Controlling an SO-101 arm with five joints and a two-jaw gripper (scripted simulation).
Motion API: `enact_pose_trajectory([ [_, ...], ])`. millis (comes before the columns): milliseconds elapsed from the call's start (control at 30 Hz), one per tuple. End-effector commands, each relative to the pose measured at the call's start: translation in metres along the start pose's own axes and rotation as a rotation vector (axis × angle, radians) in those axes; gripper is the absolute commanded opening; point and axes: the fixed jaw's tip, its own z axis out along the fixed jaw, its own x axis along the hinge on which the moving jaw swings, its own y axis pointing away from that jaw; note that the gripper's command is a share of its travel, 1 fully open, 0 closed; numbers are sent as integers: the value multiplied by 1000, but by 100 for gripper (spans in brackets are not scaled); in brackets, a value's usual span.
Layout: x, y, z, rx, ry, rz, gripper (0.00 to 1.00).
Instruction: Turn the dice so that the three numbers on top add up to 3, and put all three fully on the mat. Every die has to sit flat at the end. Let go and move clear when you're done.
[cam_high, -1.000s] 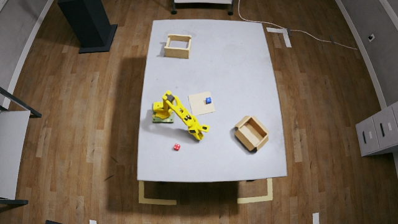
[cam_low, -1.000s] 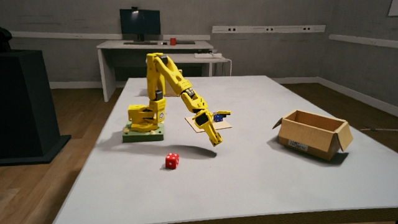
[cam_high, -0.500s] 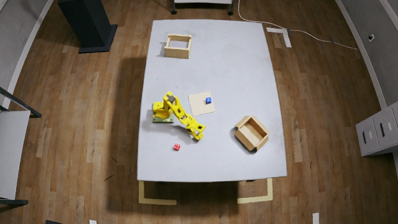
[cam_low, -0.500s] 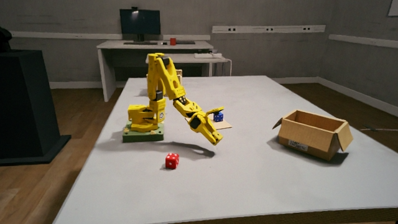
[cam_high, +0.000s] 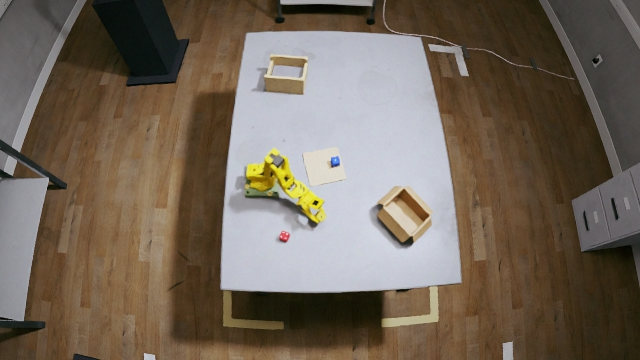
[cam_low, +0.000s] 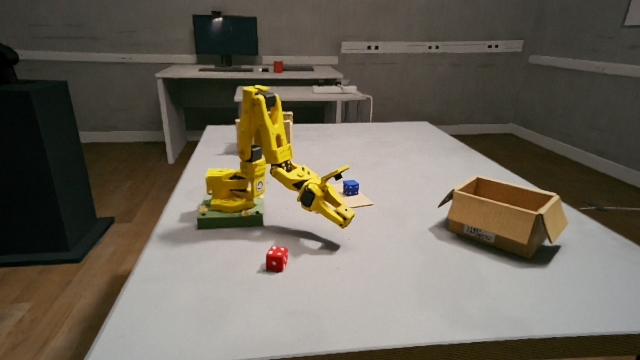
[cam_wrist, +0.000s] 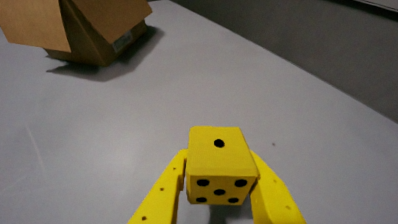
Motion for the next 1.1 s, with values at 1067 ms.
enact_pose_trajectory([
  [1067,1,-2,-3,5,-14,42,0],
])
